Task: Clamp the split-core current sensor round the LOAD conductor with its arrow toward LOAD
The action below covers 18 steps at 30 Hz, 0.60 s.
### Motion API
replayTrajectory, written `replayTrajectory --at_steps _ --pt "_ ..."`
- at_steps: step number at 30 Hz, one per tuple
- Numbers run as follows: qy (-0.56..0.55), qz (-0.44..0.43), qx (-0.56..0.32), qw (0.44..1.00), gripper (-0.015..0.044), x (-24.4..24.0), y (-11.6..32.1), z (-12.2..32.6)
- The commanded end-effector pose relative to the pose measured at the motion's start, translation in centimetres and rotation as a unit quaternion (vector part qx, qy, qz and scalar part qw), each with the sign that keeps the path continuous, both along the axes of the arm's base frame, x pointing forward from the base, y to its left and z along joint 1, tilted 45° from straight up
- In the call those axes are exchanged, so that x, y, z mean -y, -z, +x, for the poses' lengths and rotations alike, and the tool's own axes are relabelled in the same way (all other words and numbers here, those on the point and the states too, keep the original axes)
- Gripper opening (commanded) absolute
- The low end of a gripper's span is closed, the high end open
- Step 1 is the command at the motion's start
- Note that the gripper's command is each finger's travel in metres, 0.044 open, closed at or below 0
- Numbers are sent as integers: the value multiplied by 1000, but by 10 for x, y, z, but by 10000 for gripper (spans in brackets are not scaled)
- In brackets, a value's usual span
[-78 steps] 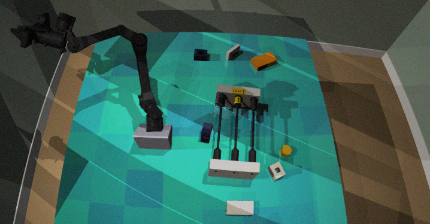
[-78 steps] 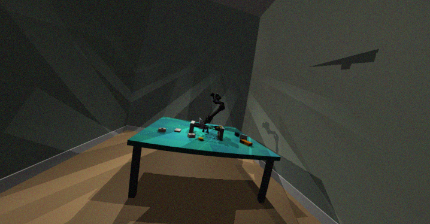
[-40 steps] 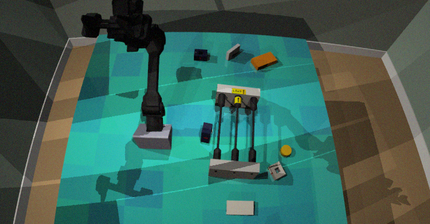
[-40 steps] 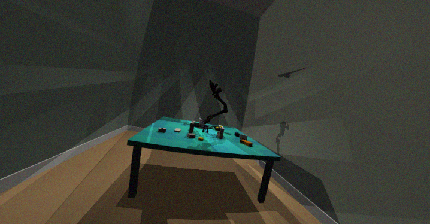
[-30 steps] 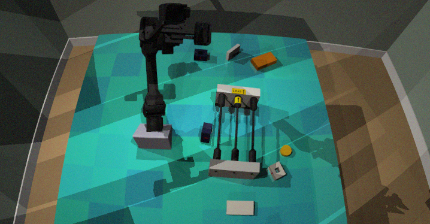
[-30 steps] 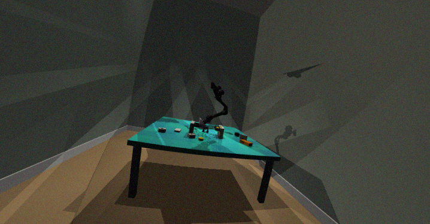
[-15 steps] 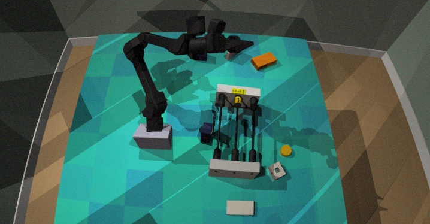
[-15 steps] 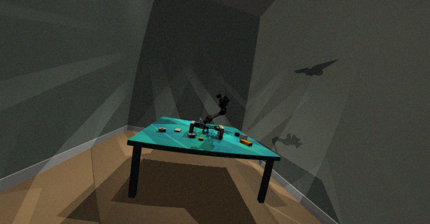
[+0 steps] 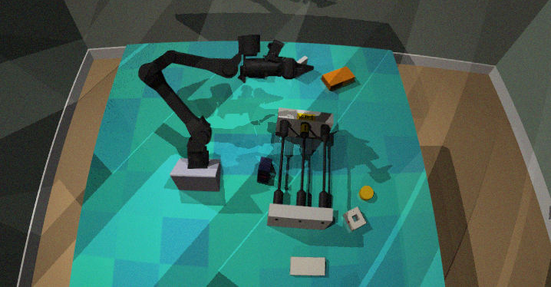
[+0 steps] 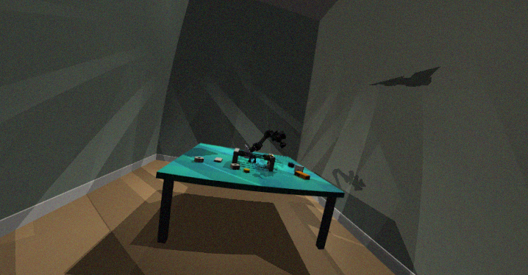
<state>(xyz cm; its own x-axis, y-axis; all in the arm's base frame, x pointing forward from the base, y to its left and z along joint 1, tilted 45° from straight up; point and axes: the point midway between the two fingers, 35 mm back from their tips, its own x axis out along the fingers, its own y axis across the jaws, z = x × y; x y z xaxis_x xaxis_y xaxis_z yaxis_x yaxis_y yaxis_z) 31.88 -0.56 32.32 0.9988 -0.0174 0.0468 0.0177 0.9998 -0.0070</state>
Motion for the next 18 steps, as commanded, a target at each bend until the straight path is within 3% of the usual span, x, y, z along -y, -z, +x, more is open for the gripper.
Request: replayTrajectory --at_steps 1,5,9,14,18 --pt "-11 0 -6 1000 440 -5 3 -1" --pt "-64 -45 -157 984 440 1 49 21" --pt "-149 -35 -309 939 440 10 96 23" --pt "-263 69 -422 865 440 20 123 6" --pt "-330 198 -438 812 440 31 115 -4"
